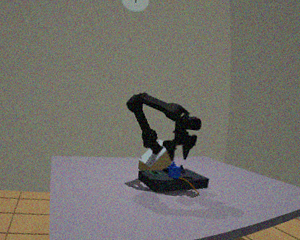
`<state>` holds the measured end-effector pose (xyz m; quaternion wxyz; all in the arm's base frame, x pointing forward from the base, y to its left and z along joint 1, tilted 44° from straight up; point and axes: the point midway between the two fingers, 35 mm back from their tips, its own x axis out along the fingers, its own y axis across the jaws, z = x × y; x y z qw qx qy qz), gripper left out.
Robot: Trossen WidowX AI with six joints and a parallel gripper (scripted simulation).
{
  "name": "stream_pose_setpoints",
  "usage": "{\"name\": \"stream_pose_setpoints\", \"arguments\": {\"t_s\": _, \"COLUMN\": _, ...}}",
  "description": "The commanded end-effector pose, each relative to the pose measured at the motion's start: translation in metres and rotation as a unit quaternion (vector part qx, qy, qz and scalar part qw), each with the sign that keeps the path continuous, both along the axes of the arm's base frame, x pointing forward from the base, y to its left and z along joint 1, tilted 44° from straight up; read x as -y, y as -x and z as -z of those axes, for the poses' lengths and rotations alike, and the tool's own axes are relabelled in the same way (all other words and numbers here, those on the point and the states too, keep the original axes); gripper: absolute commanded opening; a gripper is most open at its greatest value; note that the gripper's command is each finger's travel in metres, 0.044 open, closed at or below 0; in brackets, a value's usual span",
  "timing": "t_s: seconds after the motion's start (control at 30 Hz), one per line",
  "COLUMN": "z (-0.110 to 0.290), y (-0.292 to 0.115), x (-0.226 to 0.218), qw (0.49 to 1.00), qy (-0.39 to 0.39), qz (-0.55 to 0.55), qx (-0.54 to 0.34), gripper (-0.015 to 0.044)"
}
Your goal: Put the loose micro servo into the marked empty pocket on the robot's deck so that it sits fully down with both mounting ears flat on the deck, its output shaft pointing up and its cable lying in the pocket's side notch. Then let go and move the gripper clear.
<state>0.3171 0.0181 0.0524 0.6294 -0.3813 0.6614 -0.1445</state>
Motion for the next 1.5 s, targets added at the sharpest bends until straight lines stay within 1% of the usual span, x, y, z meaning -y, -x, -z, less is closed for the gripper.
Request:
{"name": "stream_pose_setpoints", "arguments": {"t_s": 0.0, "z": -0.001, "y": 0.004, "x": 0.002, "qw": 1.0, "qy": 0.004, "qz": 0.011, "qx": -0.017, "gripper": 0.044}}
{"name": "stream_pose_setpoints", "arguments": {"t_s": 0.27, "z": 0.017, "y": 0.003, "x": 0.019, "qw": 1.0, "qy": 0.005, "qz": 0.011, "qx": -0.016, "gripper": 0.044}}
{"name": "stream_pose_setpoints", "arguments": {"t_s": 0.9, "z": 0.032, "y": 0.001, "x": 0.034, "qw": 1.0, "qy": 0.005, "qz": 0.011, "qx": -0.016, "gripper": 0.044}}
{"name": "stream_pose_setpoints", "arguments": {"t_s": 1.33, "z": 0.032, "y": 0.001, "x": 0.034, "qw": 1.0, "qy": 0.005, "qz": 0.011, "qx": -0.016, "gripper": 0.0099}}
{"name": "stream_pose_setpoints", "arguments": {"t_s": 1.47, "z": 0.032, "y": 0.001, "x": 0.034, "qw": 1.0, "qy": 0.005, "qz": 0.011, "qx": -0.016, "gripper": 0.0072}}
